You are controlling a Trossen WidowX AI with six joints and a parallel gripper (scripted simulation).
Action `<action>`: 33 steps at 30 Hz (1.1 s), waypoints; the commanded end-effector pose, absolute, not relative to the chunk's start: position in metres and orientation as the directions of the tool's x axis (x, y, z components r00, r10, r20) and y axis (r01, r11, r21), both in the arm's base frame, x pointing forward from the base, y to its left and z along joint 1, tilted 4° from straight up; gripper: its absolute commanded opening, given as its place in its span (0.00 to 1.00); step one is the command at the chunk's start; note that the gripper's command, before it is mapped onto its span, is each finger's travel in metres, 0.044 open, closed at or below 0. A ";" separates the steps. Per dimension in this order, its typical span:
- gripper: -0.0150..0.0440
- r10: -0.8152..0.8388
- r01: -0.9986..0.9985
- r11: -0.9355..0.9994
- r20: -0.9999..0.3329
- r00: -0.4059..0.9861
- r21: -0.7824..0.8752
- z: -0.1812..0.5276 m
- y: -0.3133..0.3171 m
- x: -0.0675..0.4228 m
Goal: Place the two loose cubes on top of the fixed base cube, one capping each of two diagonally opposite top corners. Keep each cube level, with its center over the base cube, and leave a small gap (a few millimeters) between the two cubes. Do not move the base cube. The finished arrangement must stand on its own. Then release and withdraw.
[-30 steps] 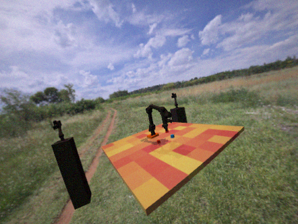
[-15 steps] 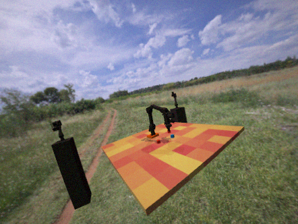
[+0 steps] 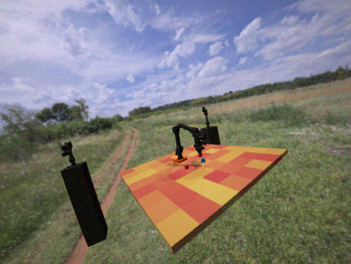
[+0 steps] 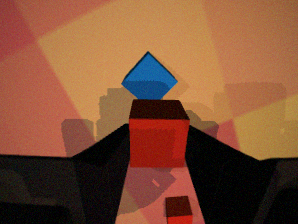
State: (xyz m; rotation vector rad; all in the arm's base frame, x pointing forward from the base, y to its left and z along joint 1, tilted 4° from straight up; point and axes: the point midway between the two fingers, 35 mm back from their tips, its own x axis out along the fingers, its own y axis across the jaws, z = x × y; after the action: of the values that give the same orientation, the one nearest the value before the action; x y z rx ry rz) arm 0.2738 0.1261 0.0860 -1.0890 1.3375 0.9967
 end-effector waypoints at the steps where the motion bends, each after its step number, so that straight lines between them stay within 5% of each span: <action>1: 0.43 -0.061 -0.975 0.221 -0.998 0.006 -0.020 0.084 0.126 0.272; 33: 0.43 -0.061 -0.976 0.219 -0.998 0.006 -0.020 0.057 0.125 0.271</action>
State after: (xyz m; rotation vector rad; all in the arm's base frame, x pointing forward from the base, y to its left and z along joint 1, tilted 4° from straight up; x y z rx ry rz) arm 0.2723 0.1248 0.0588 -1.0922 1.3377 1.0005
